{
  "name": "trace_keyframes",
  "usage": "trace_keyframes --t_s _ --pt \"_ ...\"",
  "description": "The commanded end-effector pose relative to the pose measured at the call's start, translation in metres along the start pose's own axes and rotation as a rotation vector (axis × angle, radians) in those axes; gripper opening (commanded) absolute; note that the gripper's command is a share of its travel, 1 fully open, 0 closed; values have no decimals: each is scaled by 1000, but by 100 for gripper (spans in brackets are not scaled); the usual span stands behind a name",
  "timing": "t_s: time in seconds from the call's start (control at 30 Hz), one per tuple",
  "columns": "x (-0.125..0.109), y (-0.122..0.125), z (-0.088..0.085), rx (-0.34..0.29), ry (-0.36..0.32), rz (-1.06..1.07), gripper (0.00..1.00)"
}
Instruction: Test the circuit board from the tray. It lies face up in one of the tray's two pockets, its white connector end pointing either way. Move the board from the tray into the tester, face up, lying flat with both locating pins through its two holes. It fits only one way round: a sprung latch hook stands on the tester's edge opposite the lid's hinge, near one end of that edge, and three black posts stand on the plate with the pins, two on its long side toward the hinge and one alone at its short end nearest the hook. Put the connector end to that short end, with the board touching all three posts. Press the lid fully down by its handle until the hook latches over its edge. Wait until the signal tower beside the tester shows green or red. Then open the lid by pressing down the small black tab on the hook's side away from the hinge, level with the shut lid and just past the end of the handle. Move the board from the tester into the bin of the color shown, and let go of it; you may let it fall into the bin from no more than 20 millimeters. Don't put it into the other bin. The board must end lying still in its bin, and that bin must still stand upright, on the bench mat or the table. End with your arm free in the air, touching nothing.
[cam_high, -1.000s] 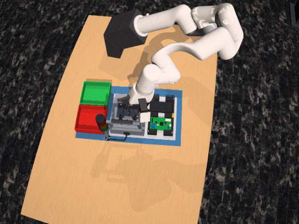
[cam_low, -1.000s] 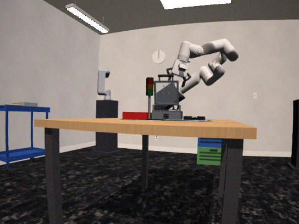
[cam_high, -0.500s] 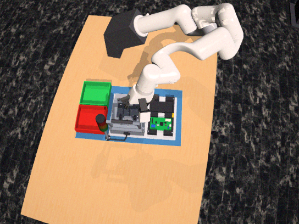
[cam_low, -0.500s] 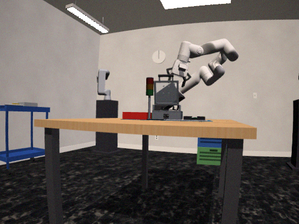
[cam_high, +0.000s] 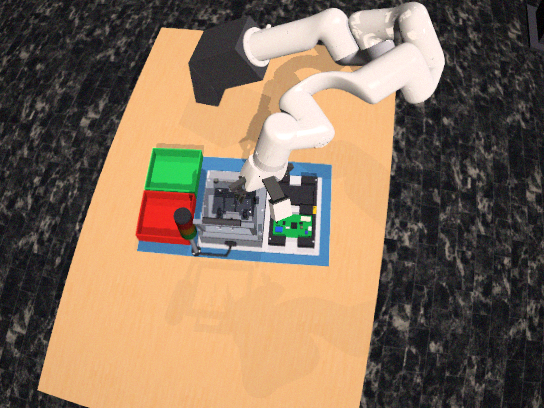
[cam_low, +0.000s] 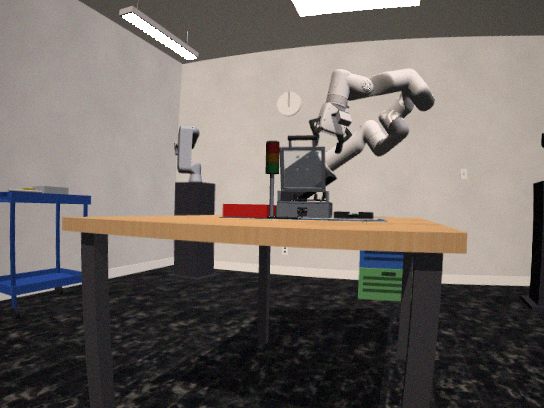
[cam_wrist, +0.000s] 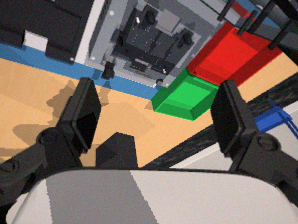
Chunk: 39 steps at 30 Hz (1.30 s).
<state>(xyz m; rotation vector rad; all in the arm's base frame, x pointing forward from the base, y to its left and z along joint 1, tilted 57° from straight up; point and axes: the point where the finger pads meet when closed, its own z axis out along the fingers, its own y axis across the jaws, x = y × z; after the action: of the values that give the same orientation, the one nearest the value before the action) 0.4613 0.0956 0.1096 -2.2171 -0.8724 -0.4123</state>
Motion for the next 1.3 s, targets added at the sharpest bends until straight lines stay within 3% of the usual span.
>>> trace_keyframes --t_s 0.0,0.1,0.13,0.6,0.67,0.9,1.27 --pt "8 -9 -16 36 26 -162 100" --pt "10 -11 -19 42 30 -194 100" --pt "13 -17 -28 57 43 -285 100" --pt "28 -47 -71 116 115 -717 100" --pt "28 -47 -71 116 115 -717 100" --pt "33 -67 -97 140 163 -974 100" --pt "33 -70 -101 143 170 -1011 100"
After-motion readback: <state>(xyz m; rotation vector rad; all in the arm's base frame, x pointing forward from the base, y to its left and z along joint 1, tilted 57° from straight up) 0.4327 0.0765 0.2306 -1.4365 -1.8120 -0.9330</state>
